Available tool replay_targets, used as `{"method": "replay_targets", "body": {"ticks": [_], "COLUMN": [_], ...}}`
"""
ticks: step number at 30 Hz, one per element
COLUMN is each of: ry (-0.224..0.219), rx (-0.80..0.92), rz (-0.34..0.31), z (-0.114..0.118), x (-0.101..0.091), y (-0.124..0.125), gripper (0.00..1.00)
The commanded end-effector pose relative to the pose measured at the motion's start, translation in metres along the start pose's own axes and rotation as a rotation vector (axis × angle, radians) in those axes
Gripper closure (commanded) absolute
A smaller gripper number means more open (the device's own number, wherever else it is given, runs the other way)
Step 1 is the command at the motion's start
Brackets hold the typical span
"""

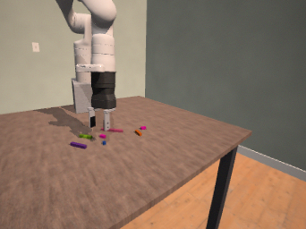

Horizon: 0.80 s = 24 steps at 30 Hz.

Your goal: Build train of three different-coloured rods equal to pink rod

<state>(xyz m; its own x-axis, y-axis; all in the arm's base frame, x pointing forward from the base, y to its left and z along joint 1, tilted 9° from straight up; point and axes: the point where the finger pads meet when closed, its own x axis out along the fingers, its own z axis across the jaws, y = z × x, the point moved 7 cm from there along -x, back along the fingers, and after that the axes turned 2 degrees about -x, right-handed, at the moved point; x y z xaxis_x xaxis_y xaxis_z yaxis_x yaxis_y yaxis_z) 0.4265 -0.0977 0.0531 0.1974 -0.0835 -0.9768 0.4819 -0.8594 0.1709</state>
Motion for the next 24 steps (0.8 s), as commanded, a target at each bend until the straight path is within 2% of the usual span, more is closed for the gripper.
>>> {"method": "replay_targets", "body": {"ticks": [1,6,8,14,24], "ry": [0.001,-0.009,-0.009,-0.021,-0.031], "rx": [0.167,0.408,0.408,0.613,0.742], "rz": [-0.004,-0.024,-0.024,-0.046,-0.062], "z": [0.0,0.001,0.001,0.0,-0.001], "x": [-0.001,-0.002,-0.002,-0.003,-0.004], "y": [0.001,-0.002,-0.002,-0.007,-0.012], "gripper": [0.0,0.0,0.0,0.0,0.0]}}
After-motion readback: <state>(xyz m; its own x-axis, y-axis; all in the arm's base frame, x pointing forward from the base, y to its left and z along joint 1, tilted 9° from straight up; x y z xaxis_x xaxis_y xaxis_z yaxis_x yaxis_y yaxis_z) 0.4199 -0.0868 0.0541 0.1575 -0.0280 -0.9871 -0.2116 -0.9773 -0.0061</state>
